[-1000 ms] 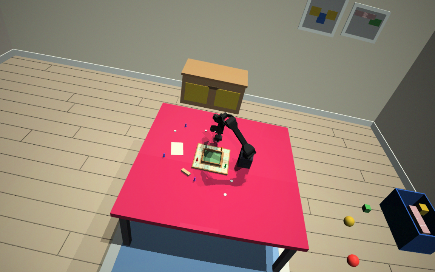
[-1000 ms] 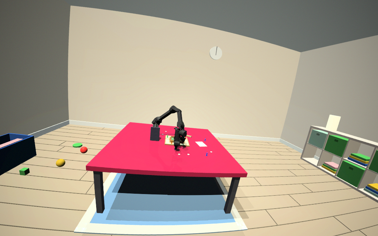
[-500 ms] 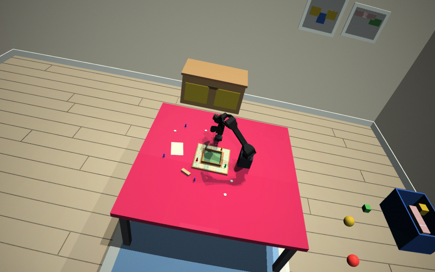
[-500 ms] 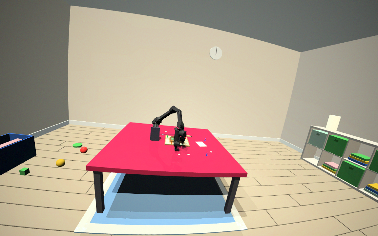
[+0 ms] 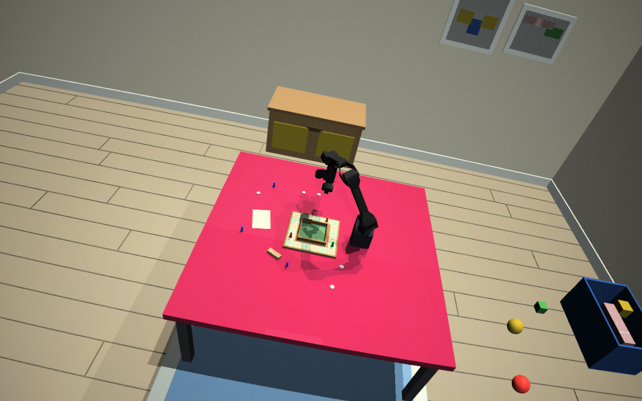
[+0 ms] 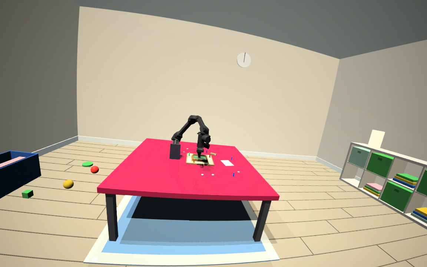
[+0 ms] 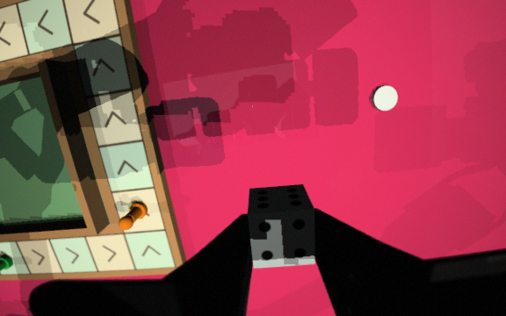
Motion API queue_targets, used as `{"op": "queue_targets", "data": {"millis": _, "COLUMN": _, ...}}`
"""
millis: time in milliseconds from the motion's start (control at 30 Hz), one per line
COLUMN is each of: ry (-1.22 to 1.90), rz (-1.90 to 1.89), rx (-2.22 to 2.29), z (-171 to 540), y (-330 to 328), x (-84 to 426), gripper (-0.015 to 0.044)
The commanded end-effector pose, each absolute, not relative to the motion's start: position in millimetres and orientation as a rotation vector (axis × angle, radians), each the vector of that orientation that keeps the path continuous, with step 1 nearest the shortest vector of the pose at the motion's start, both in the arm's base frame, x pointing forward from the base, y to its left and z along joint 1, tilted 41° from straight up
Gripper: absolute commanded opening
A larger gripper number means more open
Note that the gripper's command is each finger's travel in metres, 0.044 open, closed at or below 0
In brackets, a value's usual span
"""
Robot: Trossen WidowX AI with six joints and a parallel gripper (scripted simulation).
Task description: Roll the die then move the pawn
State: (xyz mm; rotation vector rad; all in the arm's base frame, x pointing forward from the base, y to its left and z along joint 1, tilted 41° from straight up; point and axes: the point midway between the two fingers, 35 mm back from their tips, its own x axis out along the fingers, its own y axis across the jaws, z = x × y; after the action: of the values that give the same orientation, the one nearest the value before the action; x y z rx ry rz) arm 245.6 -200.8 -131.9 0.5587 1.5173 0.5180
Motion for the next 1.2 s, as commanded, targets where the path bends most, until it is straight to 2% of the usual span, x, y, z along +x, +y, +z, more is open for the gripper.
{"op": "queue_targets", "data": {"millis": 0, "ry": 1.524, "rz": 0.524, "rx": 0.556, "z": -125, "y": -204, "x": 244, "gripper": 0.0000}}
{"op": "queue_targets", "data": {"millis": 1167, "ry": 1.703, "rz": -0.189, "rx": 1.195, "z": -49, "y": -87, "x": 289, "gripper": 0.0000}}
